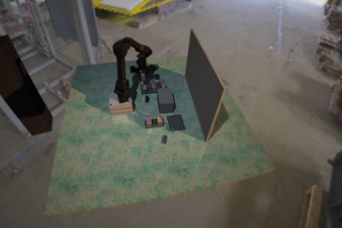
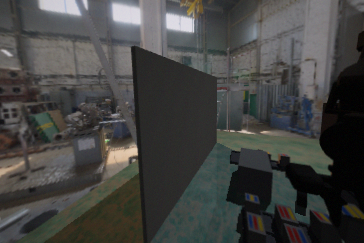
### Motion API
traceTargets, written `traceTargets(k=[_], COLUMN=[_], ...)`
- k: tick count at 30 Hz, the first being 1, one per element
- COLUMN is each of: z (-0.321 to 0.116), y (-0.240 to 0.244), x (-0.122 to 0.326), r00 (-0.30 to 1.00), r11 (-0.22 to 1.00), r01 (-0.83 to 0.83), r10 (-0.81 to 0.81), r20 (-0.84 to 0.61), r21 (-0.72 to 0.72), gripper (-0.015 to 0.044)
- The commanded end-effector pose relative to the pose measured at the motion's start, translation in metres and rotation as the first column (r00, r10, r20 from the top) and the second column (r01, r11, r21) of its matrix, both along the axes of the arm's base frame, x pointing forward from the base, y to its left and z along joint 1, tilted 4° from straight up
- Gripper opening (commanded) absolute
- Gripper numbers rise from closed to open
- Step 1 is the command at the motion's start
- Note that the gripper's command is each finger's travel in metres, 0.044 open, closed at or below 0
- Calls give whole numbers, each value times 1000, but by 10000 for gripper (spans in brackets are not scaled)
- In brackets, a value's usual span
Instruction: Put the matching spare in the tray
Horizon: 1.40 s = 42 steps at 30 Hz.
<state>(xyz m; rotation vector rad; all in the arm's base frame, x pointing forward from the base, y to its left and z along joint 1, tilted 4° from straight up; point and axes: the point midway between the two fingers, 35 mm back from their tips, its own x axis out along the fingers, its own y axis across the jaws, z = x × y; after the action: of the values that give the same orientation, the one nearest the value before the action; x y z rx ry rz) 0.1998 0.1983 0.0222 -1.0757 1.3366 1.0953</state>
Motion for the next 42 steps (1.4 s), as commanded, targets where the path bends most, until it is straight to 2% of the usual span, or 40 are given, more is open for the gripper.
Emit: traceTargets(k=[1,8,13,22,42], z=[24,68,70,73,77], y=[2,-2,-4,-31,-119], x=[2,-1,2,40,108], r00=[1000,1000,1000,1000,999], r11=[1000,1000,1000,1000,999], r01=[-2,-3,-3,5,36], r10=[2,3,2,-5,-37], r20=[8,4,4,16,26], r21=[10,10,10,13,10], gripper=[0,0,0,0,0])
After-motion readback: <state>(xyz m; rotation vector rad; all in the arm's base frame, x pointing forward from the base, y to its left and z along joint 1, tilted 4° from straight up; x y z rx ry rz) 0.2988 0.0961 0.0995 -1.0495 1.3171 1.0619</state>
